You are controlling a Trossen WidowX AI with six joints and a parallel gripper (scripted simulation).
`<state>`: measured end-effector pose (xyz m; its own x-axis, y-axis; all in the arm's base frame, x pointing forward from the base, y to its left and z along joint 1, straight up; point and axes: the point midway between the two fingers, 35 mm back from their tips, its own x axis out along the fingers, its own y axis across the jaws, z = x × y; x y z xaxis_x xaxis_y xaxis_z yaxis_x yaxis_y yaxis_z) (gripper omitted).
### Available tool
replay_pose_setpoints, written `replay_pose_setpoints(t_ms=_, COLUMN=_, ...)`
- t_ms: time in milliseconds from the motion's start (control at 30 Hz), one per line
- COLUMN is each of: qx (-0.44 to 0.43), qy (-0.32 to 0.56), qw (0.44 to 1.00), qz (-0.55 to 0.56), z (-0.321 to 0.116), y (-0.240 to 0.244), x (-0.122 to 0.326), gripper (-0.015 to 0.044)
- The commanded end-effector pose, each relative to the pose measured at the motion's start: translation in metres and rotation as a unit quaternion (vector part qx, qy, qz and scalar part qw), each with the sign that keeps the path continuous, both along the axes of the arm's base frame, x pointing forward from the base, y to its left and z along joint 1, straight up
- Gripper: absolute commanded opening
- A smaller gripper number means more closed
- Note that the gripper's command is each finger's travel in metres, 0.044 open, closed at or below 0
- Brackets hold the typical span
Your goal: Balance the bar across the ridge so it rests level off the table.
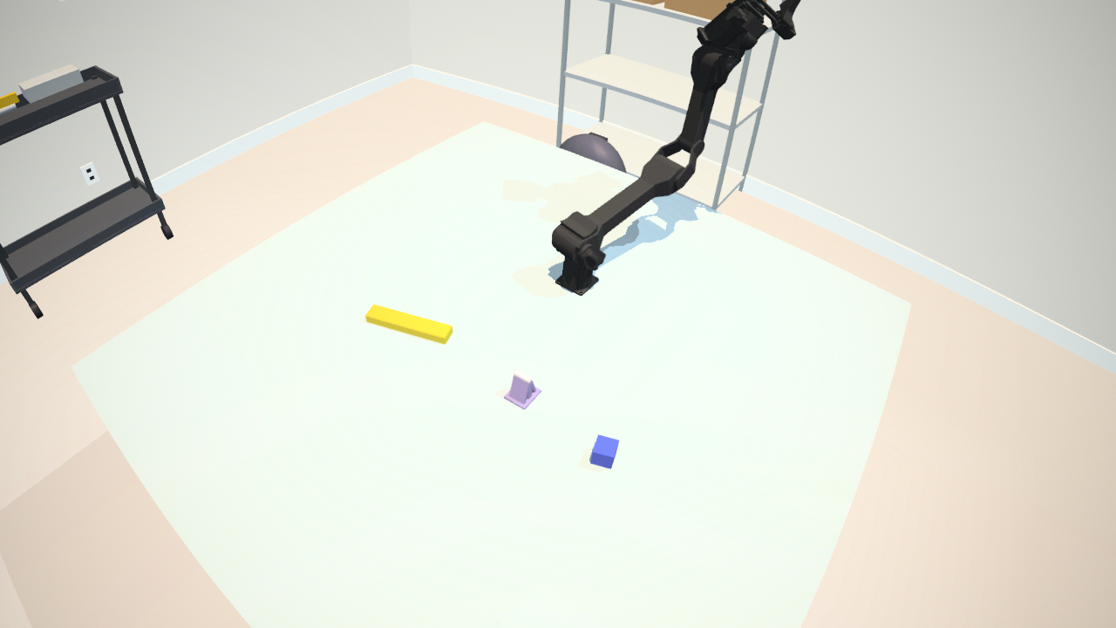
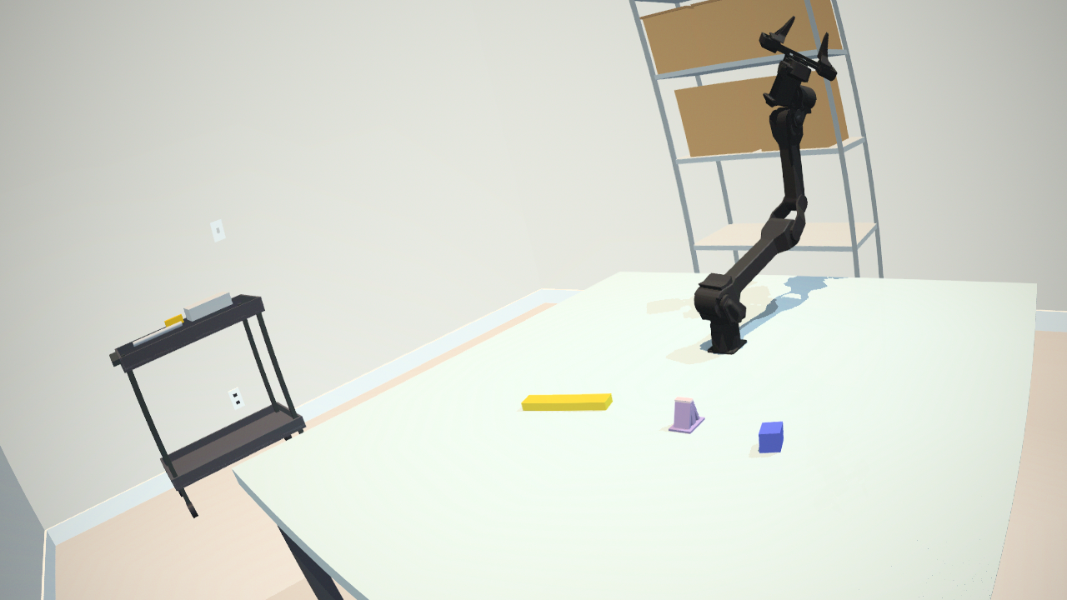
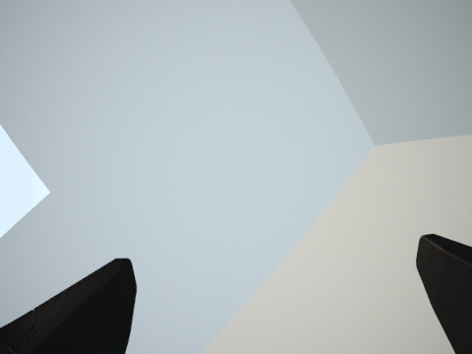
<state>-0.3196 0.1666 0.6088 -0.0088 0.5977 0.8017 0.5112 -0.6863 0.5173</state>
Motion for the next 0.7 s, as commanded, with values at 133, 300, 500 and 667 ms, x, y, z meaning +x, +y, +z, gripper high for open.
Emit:
replay_pose_setpoints(t_ms=133, qx=0.014, qy=0.047, qw=0.998, qz=0.025, z=0.012, y=-0.005, x=0.022, gripper=0.0315)
replay_pose_setpoints(t_ms=300, qx=0.053, qy=0.151, qw=0.984, qz=0.081, z=0.036, y=-0.019, x=0.075, gripper=0.0315)
replay_pose_setpoints(t_ms=500, qx=0.082, qy=0.229, qw=0.961, qz=0.135, z=0.047, y=-0.032, x=0.118, gripper=0.0315)
replay_pose_setpoints(t_ms=667, qx=0.123, qy=0.303, qw=0.928, qz=0.176, z=0.058, y=-0.045, x=0.164, gripper=0.0315)
